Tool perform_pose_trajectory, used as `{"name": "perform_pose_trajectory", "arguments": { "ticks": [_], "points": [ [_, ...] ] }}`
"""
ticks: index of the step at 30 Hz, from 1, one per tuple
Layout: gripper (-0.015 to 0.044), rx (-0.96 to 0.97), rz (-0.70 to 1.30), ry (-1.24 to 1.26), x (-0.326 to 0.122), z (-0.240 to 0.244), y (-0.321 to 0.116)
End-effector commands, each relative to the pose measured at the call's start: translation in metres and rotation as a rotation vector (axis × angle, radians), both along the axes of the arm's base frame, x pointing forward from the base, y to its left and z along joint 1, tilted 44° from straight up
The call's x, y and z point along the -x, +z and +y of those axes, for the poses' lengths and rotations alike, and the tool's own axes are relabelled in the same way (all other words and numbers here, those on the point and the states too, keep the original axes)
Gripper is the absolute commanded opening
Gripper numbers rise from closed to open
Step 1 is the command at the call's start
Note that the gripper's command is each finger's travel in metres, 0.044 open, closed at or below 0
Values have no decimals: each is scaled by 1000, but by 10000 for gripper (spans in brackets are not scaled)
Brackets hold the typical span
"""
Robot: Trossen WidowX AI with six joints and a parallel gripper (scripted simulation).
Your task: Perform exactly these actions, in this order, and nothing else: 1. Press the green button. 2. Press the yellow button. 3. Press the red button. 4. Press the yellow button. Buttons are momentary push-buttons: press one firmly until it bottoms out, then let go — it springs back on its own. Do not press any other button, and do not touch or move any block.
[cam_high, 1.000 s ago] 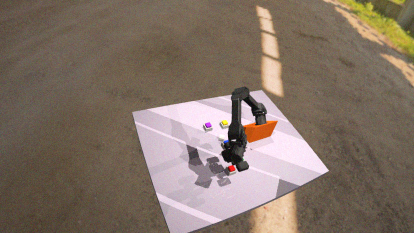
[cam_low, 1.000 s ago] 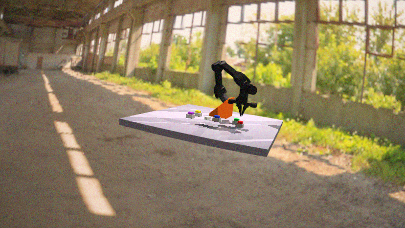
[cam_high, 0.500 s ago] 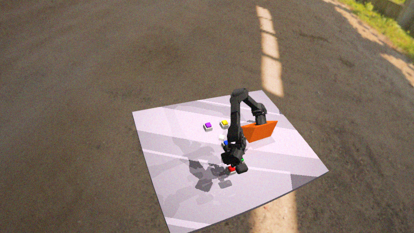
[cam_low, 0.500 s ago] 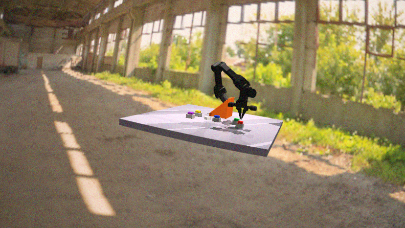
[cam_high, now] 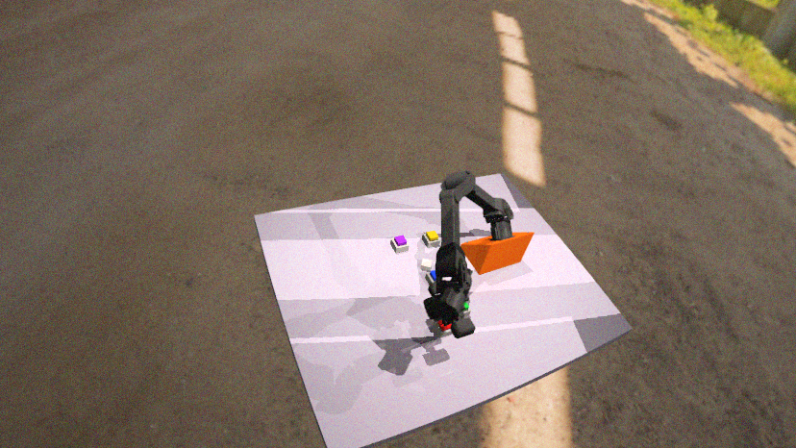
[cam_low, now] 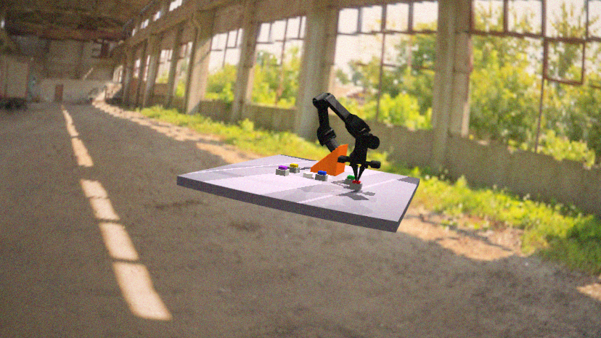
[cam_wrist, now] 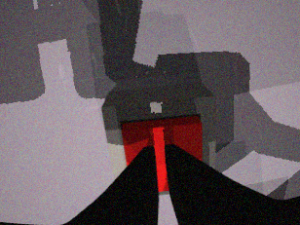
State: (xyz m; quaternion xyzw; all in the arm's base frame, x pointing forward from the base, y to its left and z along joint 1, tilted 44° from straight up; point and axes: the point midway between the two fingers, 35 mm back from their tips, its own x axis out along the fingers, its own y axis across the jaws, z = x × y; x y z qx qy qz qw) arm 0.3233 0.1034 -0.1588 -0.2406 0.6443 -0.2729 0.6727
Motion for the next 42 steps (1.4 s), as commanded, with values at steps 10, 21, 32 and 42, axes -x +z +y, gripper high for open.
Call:
{"name": "perform_pose_trajectory", "arguments": {
  "ticks": [10,21,32,42],
  "points": [
    [20,10,11,6,3,-4,-2],
    [20,8,11,6,3,21,24],
    [20,5,12,6,5,64,69],
    [20,-6,35,36,-2,10,151]
  ]
}}
